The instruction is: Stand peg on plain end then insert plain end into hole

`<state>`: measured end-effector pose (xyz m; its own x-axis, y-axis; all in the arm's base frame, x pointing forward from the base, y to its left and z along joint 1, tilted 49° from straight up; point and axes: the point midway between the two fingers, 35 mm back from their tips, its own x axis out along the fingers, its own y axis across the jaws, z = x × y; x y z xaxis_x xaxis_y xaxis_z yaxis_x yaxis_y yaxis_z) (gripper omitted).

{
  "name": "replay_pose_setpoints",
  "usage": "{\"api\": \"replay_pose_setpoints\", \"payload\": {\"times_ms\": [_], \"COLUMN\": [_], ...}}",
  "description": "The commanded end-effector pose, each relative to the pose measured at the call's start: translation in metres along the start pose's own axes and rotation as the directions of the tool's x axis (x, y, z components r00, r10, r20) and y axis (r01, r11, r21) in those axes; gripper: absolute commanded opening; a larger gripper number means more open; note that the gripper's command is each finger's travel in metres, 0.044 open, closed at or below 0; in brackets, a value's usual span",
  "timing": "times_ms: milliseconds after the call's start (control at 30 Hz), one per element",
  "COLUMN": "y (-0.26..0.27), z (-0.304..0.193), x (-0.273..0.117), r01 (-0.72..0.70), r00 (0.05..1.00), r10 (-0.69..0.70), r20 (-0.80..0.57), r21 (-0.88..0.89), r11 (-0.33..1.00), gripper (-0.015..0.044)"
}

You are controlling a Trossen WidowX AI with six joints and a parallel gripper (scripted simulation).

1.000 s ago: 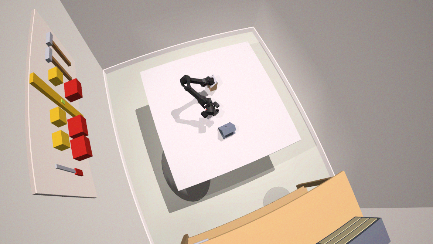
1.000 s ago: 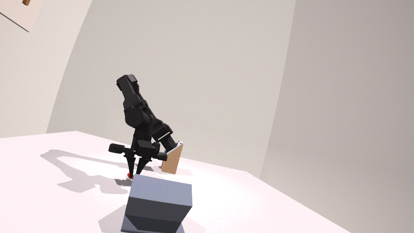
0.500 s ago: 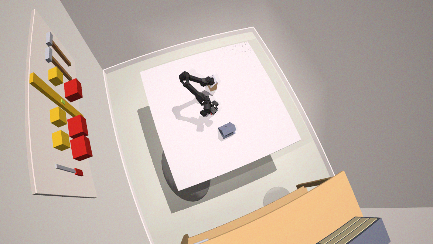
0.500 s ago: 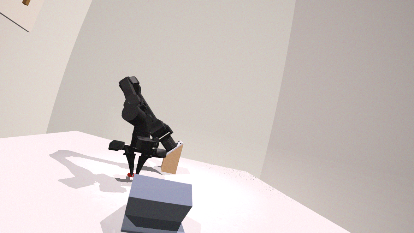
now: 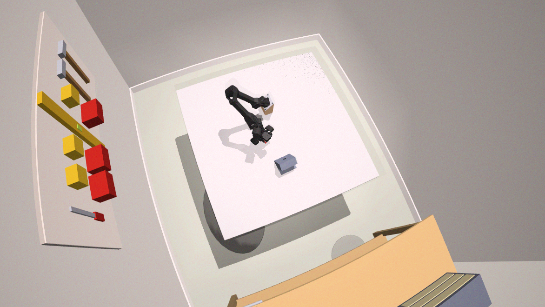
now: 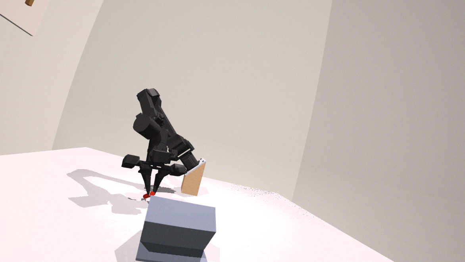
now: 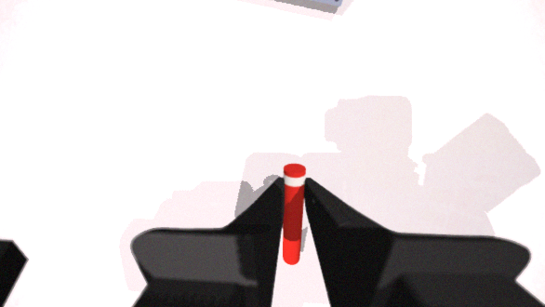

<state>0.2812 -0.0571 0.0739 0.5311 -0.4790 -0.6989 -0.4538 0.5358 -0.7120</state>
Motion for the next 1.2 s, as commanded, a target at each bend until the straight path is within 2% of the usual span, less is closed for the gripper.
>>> {"api": "replay_pose_setpoints", "payload": {"times_ms": [0, 1167], "y": [0.001, 0.0], "z": [-0.002, -0.016], "x": [-0.002, -0.021], "r01": [-0.001, 0.0], "r00": [0.999, 0.944], "r10": [0.001, 0.002], "r20": [0.033, 0.33], "r21": [-0.005, -0.008], "r11": [1.0, 1.0], "gripper": [0.0051, 0.0051]}}
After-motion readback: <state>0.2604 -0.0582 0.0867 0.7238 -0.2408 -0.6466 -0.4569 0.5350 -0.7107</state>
